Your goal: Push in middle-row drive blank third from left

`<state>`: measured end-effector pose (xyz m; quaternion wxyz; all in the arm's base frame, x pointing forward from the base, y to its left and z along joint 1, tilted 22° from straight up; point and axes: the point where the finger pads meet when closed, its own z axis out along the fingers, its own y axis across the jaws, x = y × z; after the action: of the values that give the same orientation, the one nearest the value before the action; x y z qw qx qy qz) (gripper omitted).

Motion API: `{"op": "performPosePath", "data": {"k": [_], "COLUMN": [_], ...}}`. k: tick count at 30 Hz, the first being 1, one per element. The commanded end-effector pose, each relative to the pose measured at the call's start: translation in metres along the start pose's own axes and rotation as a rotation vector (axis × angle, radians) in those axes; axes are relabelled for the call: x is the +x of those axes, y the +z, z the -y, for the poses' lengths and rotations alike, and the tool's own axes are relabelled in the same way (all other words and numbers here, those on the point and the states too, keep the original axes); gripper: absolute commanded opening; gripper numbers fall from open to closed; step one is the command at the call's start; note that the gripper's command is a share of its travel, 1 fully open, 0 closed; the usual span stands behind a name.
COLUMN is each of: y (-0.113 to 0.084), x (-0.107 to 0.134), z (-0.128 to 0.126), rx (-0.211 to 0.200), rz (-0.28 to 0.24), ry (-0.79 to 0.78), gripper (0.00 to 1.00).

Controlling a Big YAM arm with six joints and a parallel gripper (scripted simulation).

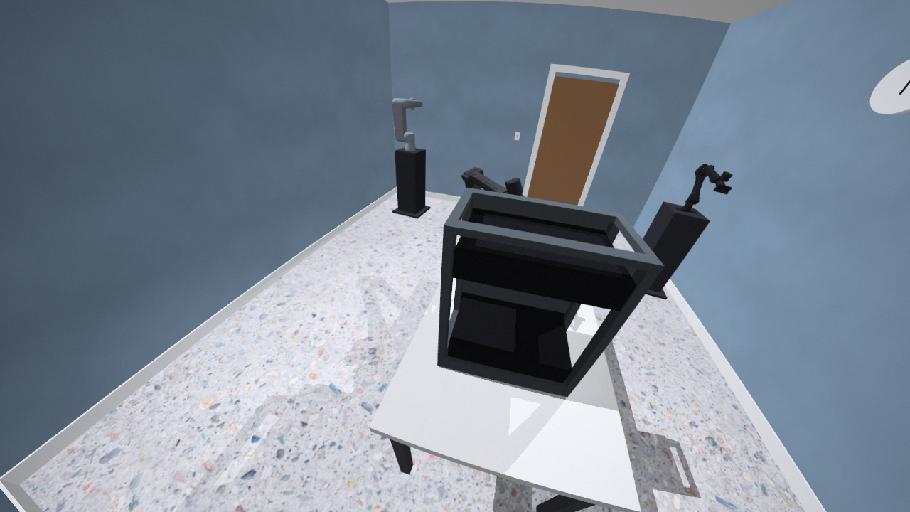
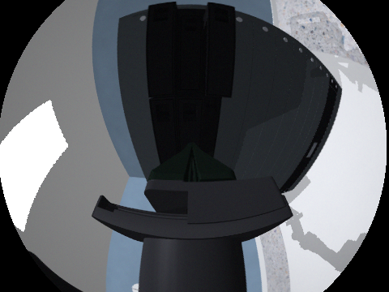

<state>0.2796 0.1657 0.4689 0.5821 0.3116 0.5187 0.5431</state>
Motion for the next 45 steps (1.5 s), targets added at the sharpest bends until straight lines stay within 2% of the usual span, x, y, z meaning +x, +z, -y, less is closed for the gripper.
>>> {"op": "performPosePath", "data": {"k": [1,8,12,45], "y": [0.009,0.0077,0.0048,0.006], "x": [-0.0194,-0.0194,-0.0209,-0.016], "z": [-0.0428,-0.0431,-0.0486,-0.0474], "rx": [-0.054,-0.051,-0.065,-0.058], "rz": [0.034,0.031,0.031,0.022], "ry": [0.05,0.046,0.055,0.049], "gripper": [0.0,0.0,0.0,0.0]}}
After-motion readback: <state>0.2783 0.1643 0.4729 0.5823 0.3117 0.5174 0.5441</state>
